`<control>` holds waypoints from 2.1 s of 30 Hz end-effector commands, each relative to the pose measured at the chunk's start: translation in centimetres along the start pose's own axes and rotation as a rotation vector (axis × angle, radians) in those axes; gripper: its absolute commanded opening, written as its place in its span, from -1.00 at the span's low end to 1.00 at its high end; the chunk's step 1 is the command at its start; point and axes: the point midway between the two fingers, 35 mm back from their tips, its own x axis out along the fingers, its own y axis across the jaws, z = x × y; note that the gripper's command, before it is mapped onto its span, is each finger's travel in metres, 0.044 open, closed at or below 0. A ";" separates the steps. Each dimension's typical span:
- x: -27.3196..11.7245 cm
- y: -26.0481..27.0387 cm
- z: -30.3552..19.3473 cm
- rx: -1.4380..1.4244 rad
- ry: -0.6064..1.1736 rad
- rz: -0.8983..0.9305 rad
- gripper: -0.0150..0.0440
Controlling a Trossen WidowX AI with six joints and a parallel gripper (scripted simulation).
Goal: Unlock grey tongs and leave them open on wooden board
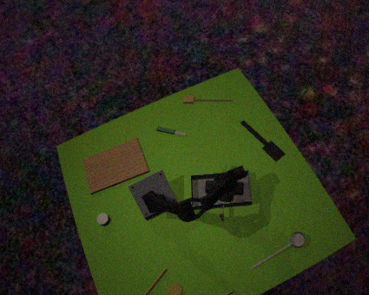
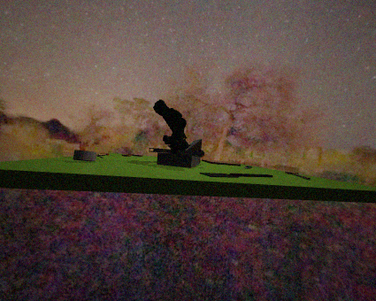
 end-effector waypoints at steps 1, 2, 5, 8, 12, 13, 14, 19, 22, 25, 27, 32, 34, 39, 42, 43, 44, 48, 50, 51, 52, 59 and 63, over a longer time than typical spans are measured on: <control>0.0 0.0 0.0 0.001 0.000 0.001 0.38; 0.0 0.0 0.0 0.001 0.000 0.001 0.29; 0.0 0.0 0.0 0.001 0.000 0.001 0.02; 0.0 0.0 0.0 0.001 0.000 0.001 -0.05; 0.0 0.0 0.0 0.001 0.000 0.001 -0.14; 0.0 0.0 0.0 0.001 0.000 0.001 -0.16; 0.0 0.0 0.0 0.001 0.000 0.001 -0.18; 0.0 0.0 0.0 0.001 0.000 0.001 -0.30; 0.0 0.0 0.0 0.001 0.000 0.001 -0.36; 0.0 0.0 0.0 0.001 0.000 0.001 -0.56; 0.0 0.0 0.0 0.001 0.000 0.001 -0.74; -2.5 0.3 -0.4 0.000 0.004 -0.003 -1.00; -5.0 0.5 -0.6 -0.001 0.006 -0.005 -1.00; -12.4 0.1 -0.2 -0.005 0.000 -0.007 -1.00; -12.7 0.0 -0.2 -0.005 0.000 -0.007 -1.00; -12.7 0.0 -0.2 -0.005 0.000 -0.007 -1.00; -12.7 0.0 -0.2 -0.005 0.000 -0.007 -1.00; -12.7 0.0 -0.2 -0.005 0.000 -0.007 -1.00; -12.7 0.0 -0.2 -0.005 0.000 -0.007 -1.00; -12.7 0.0 -0.2 -0.005 0.000 -0.007 -1.00; -12.7 0.0 -0.2 -0.005 0.000 -0.007 -1.00; -12.6 -0.4 -1.4 -0.187 0.006 -0.008 -1.00; -12.7 -1.0 -2.5 -0.328 0.005 -0.004 -1.00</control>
